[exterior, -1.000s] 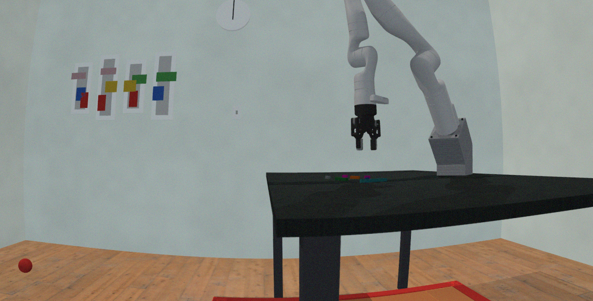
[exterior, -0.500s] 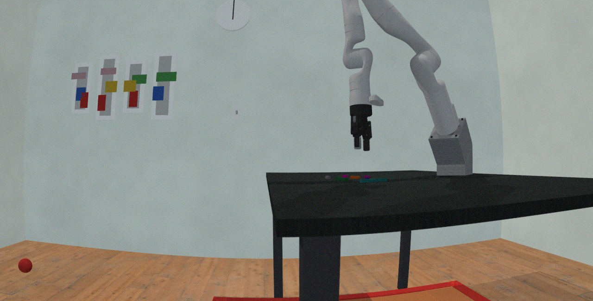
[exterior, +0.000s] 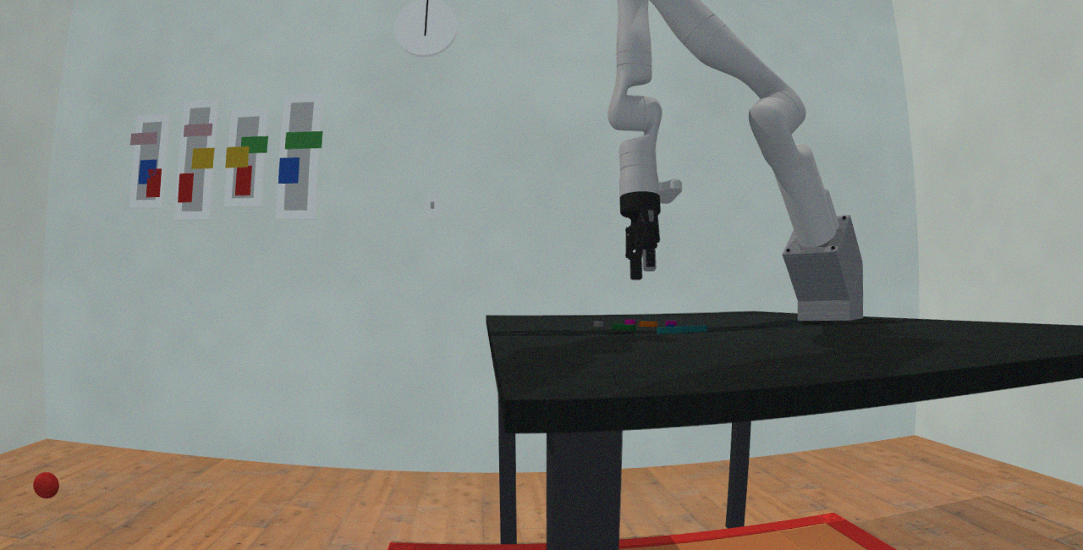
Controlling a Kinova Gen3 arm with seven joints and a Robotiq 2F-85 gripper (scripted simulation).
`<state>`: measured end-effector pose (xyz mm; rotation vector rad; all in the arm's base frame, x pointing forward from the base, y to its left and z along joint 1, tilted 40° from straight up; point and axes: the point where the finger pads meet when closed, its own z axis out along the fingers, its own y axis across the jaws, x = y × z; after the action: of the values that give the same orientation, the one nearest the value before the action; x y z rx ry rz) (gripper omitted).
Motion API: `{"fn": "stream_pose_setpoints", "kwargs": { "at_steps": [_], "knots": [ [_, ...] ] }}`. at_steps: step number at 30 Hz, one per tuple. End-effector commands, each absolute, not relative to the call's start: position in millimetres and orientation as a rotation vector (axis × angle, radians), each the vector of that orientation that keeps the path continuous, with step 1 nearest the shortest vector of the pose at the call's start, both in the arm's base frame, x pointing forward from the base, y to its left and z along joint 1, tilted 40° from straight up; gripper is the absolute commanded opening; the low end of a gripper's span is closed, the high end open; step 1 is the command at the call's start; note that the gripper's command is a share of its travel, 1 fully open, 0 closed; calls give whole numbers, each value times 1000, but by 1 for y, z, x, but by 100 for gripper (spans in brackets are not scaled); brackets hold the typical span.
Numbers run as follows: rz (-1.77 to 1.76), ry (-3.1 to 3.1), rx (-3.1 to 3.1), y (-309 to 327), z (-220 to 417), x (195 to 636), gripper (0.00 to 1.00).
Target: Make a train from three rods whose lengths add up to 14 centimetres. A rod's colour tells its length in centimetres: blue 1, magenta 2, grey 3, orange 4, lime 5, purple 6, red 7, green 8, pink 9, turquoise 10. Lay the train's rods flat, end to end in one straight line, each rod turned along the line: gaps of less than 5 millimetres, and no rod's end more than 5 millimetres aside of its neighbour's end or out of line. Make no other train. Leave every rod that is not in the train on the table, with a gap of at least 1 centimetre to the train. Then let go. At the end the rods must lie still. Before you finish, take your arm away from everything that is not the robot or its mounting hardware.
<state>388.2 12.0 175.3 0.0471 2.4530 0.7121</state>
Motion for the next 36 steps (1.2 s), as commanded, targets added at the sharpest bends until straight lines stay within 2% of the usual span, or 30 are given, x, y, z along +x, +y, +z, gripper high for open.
{"fn": "stream_pose_setpoints", "kwargs": {
  "at_steps": [1, 17, 36],
  "knots": [
    [695, 2437, -32, 8, 176, 394, 100],
    [289, 2134, -994, -52, 159, 421, 100],
    [-88, 1803, -1596, -126, 126, 437, 100]
  ]
}}
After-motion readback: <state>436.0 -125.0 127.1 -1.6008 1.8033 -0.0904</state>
